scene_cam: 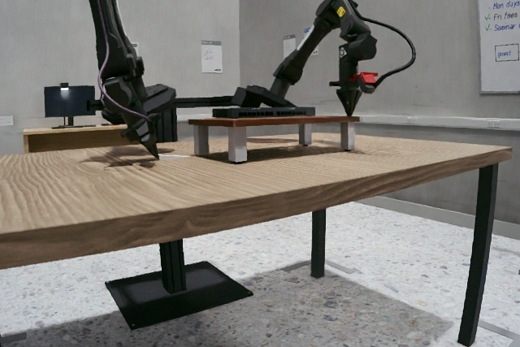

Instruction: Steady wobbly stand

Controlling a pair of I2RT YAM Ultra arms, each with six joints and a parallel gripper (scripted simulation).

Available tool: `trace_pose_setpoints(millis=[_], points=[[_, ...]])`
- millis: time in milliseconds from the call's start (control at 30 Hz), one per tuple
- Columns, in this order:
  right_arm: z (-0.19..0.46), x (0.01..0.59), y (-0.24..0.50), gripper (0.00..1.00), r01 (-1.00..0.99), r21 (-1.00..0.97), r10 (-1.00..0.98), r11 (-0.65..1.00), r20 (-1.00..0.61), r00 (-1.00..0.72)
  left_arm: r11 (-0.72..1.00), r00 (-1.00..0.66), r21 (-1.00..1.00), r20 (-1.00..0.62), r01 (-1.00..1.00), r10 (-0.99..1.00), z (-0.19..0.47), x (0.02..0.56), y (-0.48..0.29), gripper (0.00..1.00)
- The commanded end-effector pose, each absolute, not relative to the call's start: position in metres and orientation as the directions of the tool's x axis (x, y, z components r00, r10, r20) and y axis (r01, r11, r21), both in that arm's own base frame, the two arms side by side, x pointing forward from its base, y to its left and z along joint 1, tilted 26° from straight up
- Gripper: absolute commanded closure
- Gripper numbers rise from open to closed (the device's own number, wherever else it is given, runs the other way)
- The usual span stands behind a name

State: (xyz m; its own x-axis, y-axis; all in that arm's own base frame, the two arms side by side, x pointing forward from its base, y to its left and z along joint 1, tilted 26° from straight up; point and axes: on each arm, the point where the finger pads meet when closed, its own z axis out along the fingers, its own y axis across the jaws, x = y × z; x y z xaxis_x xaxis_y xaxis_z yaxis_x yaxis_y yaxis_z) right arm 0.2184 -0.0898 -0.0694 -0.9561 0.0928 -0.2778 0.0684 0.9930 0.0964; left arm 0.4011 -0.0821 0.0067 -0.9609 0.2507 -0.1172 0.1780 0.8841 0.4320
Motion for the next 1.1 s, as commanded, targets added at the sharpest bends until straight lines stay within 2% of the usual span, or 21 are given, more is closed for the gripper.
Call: trace_pose_setpoints(millis=[0,200,300,433,500,833,967,1067], points=[[-0.068,0.219,-0.085,1.00,0.061,0.087,0.084,0.994,-0.296,-0.951,0.889,-0.953,0.419,-0.145,0.186,0.267,0.007,0.409,-0.094,1.00],[-0.070,0.215,-0.078,1.00,0.052,0.105,0.081,0.993,-0.291,-0.953,0.889,-0.953,0.419,-0.145,0.186,0.267,0.007,0.409,-0.094,1.00],[-0.063,0.241,-0.093,1.00,0.058,0.079,0.080,0.995,-0.325,-0.942,0.889,-0.953,0.419,-0.145,0.186,0.267,0.007,0.409,-0.094,1.00],[-0.074,0.215,-0.076,1.00,0.062,0.103,0.088,0.993,-0.279,-0.956,0.889,-0.953,0.419,-0.145,0.186,0.267,0.007,0.409,-0.094,1.00],[-0.066,0.228,-0.084,1.00,0.061,0.076,0.082,0.995,-0.314,-0.946,0.889,-0.953,0.419,-0.145,0.186,0.267,0.007,0.409,-0.094,1.00],[-0.083,0.207,-0.068,1.00,0.065,0.109,0.091,0.992,-0.246,-0.965,0.889,-0.953,0.419,-0.145,0.186,0.267,0.007,0.409,-0.094,1.00],[-0.072,0.223,-0.074,1.00,0.061,0.090,0.085,0.994,-0.297,-0.951,0.889,-0.953,0.419,-0.145,0.186,0.267,0.007,0.409,-0.094,1.00],[-0.078,0.218,-0.070,1.00,0.064,0.098,0.089,0.993,-0.275,-0.957,0.889,-0.953,0.419,-0.145,0.186,0.267,0.007,0.409,-0.094,1.00]])
